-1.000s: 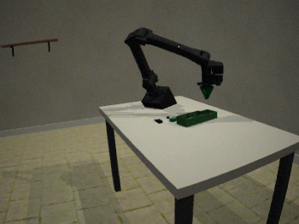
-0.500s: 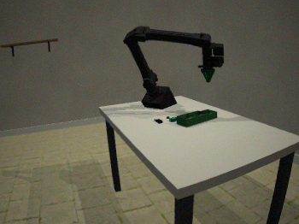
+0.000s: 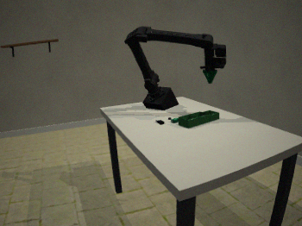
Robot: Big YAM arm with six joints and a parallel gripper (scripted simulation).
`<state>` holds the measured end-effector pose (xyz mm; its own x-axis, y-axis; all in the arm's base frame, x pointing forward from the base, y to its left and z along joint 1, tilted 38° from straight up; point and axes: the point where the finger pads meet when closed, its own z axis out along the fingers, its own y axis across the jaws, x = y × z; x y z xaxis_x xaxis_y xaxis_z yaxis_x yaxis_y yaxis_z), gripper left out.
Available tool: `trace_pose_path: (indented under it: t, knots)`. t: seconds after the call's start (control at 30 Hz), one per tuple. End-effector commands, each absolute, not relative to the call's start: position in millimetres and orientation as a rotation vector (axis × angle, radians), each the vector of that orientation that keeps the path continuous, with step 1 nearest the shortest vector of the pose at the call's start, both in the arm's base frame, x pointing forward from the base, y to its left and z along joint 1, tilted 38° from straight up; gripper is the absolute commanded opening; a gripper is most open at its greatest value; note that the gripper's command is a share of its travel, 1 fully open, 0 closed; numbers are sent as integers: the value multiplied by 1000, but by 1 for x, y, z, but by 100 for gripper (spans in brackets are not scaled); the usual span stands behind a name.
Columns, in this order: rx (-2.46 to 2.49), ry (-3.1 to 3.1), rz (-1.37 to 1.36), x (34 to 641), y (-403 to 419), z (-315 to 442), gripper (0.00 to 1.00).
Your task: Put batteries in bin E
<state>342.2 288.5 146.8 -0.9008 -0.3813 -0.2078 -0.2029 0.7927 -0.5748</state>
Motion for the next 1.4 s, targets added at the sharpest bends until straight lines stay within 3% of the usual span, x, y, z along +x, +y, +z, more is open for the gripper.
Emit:
trace_pose_path:
  t: [0.0,1.2,1.23,1.37]
  knots:
    - [-414,2668,-792,349,284,148,9]
    - [-422,2665,-787,348,281,149,9]
    - [-321,2657,-752,349,272,154,41]
    - [-137,2645,-711,348,239,150,41]
